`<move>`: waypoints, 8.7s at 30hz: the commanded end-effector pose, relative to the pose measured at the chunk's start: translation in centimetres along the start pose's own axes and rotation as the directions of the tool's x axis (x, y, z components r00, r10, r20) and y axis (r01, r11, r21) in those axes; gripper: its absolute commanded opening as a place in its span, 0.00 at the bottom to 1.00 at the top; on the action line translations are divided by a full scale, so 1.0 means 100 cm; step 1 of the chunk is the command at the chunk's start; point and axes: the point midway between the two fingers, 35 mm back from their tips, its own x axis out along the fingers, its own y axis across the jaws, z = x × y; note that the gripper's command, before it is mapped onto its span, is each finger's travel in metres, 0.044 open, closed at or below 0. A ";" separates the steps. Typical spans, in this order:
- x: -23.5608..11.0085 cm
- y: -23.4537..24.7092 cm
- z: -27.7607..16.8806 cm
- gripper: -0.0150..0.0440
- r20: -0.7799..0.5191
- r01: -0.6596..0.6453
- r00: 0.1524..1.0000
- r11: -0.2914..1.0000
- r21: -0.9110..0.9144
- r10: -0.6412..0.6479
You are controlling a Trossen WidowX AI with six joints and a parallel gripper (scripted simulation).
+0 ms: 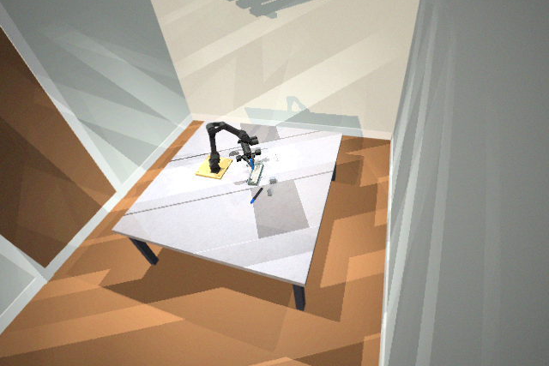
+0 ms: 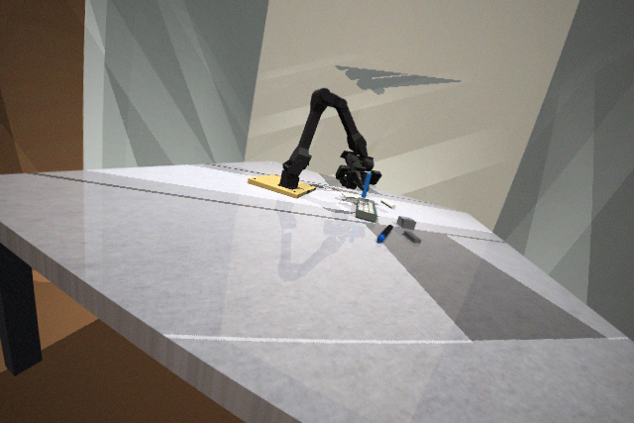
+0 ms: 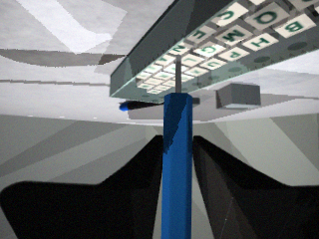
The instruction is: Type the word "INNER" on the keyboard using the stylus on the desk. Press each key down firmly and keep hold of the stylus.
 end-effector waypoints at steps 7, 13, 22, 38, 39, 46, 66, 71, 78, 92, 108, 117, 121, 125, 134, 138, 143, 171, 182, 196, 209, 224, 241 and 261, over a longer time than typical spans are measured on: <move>0.003 0.002 0.005 0.39 -0.005 -0.004 1.000 1.000 -0.014 0.004; 0.004 0.002 0.007 0.39 -0.005 -0.004 1.000 1.000 -0.014 0.004; 0.005 0.002 0.007 0.39 -0.005 -0.004 1.000 1.000 -0.014 0.004; -0.014 0.001 -0.026 0.39 -0.004 -0.004 1.000 1.000 -0.014 0.004; -0.014 0.001 -0.026 0.39 -0.004 -0.004 1.000 1.000 -0.014 0.004; -0.014 0.001 -0.026 0.39 -0.004 -0.004 1.000 1.000 -0.014 0.004; -0.006 0.003 -0.011 0.25 -0.004 -0.004 1.000 1.000 -0.014 0.004; -0.005 0.002 -0.010 0.30 -0.004 -0.004 1.000 1.000 -0.014 0.004; -0.003 0.002 -0.006 0.39 -0.004 -0.004 1.000 1.000 -0.014 0.004; -0.001 0.002 -0.003 0.39 -0.004 -0.004 1.000 1.000 -0.014 0.004; 0.000 0.002 0.000 0.39 -0.004 -0.004 1.000 1.000 -0.014 0.004; 0.002 0.002 0.003 0.39 -0.004 -0.004 1.000 1.000 -0.014 0.004; 0.003 0.002 0.004 0.39 -0.004 -0.004 1.000 1.000 -0.014 0.004; 0.003 0.002 0.005 0.39 -0.004 -0.004 1.000 1.000 -0.014 0.004; 0.005 0.002 0.008 0.39 -0.005 -0.004 1.000 1.000 -0.015 0.004; 0.006 0.002 0.010 0.39 -0.005 -0.004 1.000 1.000 -0.015 0.004; 0.004 0.002 0.007 0.39 -0.005 -0.004 1.000 1.000 -0.014 0.004; -0.013 0.003 -0.024 0.36 -0.003 -0.007 1.000 1.000 -0.015 0.007; 0.011 0.019 -0.044 0.25 -0.007 -0.002 1.000 1.000 -0.014 0.002; 0.023 0.022 -0.028 0.25 -0.007 -0.002 1.000 1.000 -0.014 0.002; 0.024 0.021 -0.025 0.39 -0.007 -0.002 1.000 1.000 -0.014 0.002; 0.026 0.021 -0.022 0.39 -0.007 -0.002 1.000 1.000 -0.014 0.002; 0.028 0.021 -0.019 0.39 -0.007 -0.002 1.000 1.000 -0.014 0.002; 0.029 0.021 -0.016 0.39 -0.007 -0.002 1.000 1.000 -0.014 0.002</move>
